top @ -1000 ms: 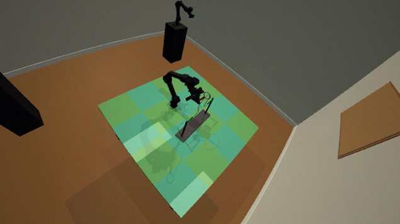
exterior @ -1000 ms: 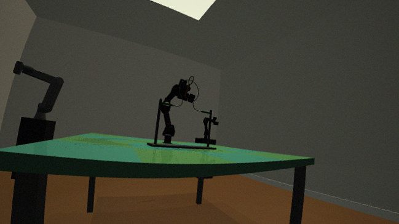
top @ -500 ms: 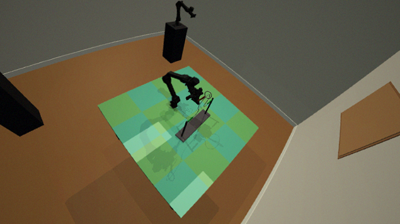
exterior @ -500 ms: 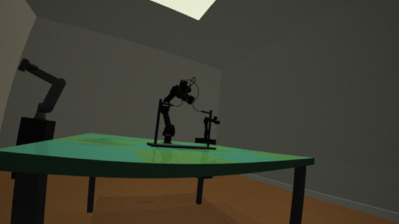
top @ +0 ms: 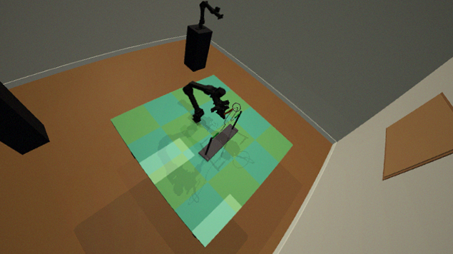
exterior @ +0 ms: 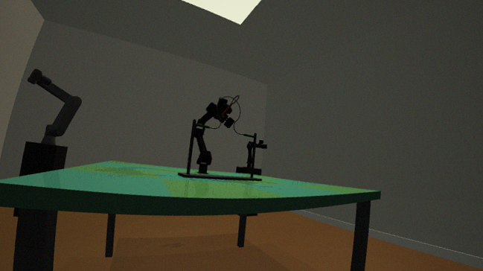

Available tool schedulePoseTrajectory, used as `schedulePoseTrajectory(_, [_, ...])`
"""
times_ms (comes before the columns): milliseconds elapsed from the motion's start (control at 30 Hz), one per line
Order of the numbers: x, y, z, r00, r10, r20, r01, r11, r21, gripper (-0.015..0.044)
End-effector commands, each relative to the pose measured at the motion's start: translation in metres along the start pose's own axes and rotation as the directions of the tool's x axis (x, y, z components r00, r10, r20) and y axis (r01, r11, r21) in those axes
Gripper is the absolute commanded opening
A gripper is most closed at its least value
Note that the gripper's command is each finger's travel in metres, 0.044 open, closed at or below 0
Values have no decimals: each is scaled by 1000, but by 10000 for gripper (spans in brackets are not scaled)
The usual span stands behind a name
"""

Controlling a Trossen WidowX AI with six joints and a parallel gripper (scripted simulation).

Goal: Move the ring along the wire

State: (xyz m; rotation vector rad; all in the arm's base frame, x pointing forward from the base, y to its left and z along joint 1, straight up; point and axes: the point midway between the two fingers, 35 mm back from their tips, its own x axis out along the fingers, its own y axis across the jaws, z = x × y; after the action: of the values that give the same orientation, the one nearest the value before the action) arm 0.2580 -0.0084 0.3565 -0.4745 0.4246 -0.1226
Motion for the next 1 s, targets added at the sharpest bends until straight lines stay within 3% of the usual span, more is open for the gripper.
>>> schedulePoseTrajectory(0, [1,-1,-2,1000,-26,2,26,998,-49,-150])
schedulePoseTrajectory(967, [2,-16,1,978,-189,84,207,911,-358,-150])
